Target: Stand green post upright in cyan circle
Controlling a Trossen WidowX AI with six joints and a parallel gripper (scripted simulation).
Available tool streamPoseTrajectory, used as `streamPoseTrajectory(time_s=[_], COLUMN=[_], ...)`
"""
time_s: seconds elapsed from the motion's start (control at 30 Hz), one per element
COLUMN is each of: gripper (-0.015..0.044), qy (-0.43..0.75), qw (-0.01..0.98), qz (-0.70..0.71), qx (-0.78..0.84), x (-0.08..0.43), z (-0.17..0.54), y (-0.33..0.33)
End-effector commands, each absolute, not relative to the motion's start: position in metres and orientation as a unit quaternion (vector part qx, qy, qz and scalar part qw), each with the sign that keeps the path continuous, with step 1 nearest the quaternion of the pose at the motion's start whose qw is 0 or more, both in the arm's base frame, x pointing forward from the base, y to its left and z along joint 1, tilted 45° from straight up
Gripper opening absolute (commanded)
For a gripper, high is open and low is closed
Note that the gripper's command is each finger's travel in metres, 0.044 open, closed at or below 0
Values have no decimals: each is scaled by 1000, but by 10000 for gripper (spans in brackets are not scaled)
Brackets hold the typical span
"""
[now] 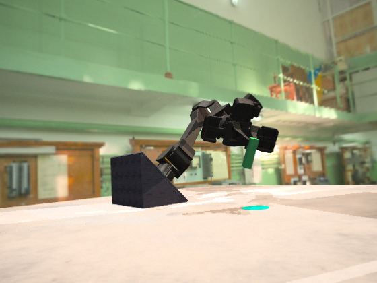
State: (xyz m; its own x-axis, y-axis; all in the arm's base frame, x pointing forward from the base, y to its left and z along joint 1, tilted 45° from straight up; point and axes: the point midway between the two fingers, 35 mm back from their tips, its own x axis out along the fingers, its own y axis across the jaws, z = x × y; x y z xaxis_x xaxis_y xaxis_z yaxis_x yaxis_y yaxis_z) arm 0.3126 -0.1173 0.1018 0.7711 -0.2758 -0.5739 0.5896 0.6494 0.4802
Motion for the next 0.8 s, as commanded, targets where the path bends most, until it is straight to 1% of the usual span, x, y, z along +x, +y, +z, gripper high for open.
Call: streamPoseTrajectory(time_s=[0.0, 0.77], gripper=[23, 23], qy=[213, 127], qw=[880, 885], qz=[-250, -256], qx=[344, 368], x=[310, 298], z=[103, 114], y=[-115, -111])
